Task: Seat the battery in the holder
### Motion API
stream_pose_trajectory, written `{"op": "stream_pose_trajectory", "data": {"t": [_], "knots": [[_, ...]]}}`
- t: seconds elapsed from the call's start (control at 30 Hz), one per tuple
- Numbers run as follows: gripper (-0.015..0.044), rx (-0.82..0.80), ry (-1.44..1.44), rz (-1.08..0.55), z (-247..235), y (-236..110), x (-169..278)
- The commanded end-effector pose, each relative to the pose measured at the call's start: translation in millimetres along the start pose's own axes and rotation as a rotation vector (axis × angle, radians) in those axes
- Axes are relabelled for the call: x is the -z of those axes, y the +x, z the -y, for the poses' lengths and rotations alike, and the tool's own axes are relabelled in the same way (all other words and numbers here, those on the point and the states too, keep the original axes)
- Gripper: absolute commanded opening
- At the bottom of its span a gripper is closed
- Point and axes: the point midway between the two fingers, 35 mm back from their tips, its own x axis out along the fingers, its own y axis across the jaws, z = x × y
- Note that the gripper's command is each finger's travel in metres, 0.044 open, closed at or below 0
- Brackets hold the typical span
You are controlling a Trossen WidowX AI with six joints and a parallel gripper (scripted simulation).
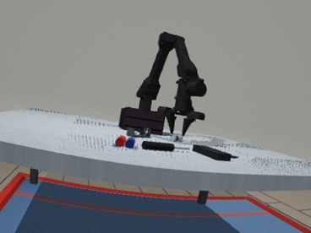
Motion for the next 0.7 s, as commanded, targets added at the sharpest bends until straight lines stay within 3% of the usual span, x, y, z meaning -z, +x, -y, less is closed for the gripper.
{"op": "stream_pose_trajectory", "data": {"t": [0.0,0.4,0.53,0.67], "knots": [[0.0231,0.001,-0.004,0.003,0,6,-1],[0.0231,0.001,-0.004,0.003,-1,23,-2],[0.0126,0.001,-0.004,0.003,-1,23,-2],[0.0099,0.001,-0.004,0.003,-1,23,-2]]}}
